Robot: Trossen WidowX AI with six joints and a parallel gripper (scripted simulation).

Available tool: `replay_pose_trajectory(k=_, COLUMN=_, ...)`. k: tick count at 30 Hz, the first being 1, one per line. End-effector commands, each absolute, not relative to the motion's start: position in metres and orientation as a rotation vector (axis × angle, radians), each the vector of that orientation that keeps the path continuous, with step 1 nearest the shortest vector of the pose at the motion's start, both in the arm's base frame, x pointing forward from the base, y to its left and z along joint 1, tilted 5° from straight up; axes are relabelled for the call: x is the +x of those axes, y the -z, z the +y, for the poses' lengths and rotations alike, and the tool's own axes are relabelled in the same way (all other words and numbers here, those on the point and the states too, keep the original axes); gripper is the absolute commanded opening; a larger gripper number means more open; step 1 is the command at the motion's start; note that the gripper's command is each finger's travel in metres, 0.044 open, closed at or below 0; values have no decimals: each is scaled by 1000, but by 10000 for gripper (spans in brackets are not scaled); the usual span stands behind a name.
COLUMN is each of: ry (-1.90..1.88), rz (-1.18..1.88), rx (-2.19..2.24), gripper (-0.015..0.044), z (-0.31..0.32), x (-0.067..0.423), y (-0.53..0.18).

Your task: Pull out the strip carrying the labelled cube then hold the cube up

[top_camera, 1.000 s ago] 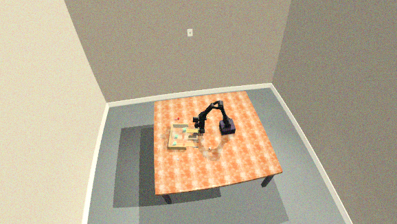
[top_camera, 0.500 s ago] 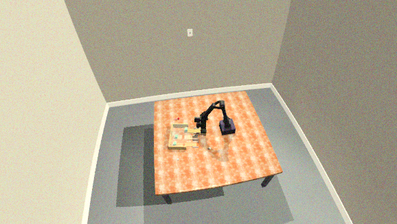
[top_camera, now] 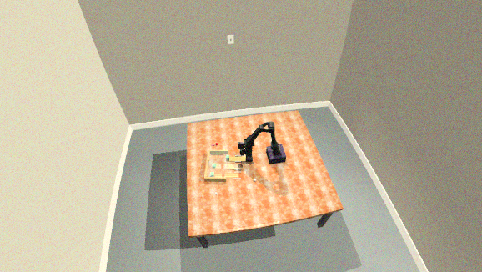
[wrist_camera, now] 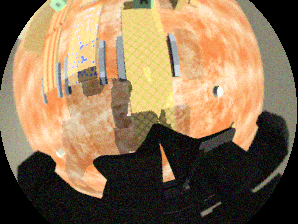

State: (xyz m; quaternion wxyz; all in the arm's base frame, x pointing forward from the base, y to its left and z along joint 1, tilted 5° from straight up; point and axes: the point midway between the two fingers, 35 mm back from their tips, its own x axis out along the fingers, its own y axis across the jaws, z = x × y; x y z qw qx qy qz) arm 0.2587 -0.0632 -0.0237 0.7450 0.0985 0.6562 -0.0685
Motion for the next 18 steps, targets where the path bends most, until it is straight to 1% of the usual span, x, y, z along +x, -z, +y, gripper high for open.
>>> replay_pose_trajectory(k=1, ry=147, rz=1475, rx=229, gripper=0, z=-58, x=243, y=32)
replay_pose_trajectory(k=18, ry=147, rz=1477, rx=229, gripper=0, z=-54, x=227, y=33)
